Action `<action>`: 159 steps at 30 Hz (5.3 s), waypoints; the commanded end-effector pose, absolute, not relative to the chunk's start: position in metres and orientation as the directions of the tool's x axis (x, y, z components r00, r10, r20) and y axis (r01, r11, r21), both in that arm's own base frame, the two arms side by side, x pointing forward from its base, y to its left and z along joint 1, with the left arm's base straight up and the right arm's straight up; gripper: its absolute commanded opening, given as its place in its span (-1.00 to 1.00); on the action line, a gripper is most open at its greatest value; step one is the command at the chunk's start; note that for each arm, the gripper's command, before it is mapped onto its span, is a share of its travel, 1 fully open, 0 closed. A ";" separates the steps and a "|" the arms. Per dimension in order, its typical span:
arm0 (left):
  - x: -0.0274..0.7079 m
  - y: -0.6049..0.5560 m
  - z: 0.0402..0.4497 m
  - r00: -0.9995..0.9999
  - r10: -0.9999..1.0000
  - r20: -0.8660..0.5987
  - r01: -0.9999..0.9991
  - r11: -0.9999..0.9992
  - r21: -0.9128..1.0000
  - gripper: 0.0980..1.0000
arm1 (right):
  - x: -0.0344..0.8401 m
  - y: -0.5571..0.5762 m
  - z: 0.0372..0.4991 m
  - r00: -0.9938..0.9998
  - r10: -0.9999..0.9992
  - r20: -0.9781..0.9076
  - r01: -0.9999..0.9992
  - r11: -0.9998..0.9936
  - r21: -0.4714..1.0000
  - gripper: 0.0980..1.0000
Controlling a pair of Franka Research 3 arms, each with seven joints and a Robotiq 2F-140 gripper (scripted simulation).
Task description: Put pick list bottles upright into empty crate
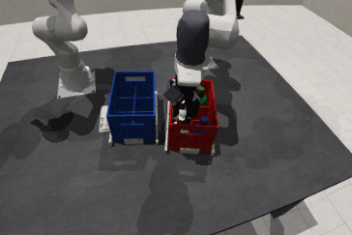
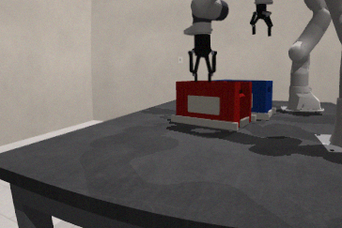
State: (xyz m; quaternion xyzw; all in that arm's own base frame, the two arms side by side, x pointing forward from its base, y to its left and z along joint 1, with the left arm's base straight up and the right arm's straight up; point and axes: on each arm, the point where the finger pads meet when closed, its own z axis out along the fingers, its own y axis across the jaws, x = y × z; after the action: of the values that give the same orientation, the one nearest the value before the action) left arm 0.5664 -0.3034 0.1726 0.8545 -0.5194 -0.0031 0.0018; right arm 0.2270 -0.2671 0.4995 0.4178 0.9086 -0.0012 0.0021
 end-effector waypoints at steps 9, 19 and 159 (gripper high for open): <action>0.569 -0.303 0.169 0.459 -0.888 0.000 -0.888 -0.459 0.000 -0.24 | 0.226 -0.266 0.499 -0.648 0.762 -0.001 0.762 0.648 -0.001 1.00; 0.569 -0.303 0.169 0.459 -0.888 0.000 -0.888 -0.459 0.000 -0.24 | 0.226 -0.266 0.499 -0.648 0.762 -0.001 0.762 0.648 -0.001 1.00; 0.569 -0.303 0.266 0.459 -0.888 0.000 -0.888 -0.459 0.000 -1.00 | 0.226 -0.266 0.499 -0.648 0.762 -0.001 0.762 0.648 -0.001 1.00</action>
State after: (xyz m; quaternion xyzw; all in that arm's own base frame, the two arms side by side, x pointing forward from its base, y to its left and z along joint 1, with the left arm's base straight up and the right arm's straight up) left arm 0.5698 -0.3016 0.2561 0.8552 -0.5184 -0.0029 -0.0014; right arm 0.2270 -0.2671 0.4995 0.4178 0.9085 -0.0012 0.0021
